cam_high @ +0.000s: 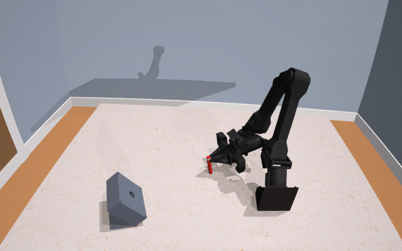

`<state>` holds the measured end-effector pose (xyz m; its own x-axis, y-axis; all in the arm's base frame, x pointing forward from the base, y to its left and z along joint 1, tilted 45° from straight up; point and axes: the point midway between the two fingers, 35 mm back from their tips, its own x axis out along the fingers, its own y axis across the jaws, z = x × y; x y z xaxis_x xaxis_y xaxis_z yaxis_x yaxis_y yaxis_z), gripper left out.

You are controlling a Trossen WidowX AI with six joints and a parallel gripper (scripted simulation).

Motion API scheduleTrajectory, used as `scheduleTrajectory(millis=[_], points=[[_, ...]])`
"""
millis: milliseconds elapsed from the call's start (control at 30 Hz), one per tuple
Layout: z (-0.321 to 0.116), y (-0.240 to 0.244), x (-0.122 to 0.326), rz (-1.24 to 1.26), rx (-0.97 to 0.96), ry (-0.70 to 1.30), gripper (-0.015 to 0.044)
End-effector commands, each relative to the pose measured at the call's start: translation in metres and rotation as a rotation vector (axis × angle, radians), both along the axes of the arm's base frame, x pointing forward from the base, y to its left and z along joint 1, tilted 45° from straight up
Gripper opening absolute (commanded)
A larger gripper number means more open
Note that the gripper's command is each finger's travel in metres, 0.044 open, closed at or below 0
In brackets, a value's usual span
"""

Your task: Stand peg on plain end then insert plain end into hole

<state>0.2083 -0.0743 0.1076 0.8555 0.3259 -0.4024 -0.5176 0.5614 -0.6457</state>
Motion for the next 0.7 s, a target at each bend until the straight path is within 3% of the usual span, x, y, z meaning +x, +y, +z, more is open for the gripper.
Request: scheduleTrajectory(millis=[0,667], points=[[-0.0007,-0.0016,-0.001,0.0,0.0,0.0,0.0051],[-0.0018,-0.0036,-0.0048,0.02,0.003,-0.021,0.0051]])
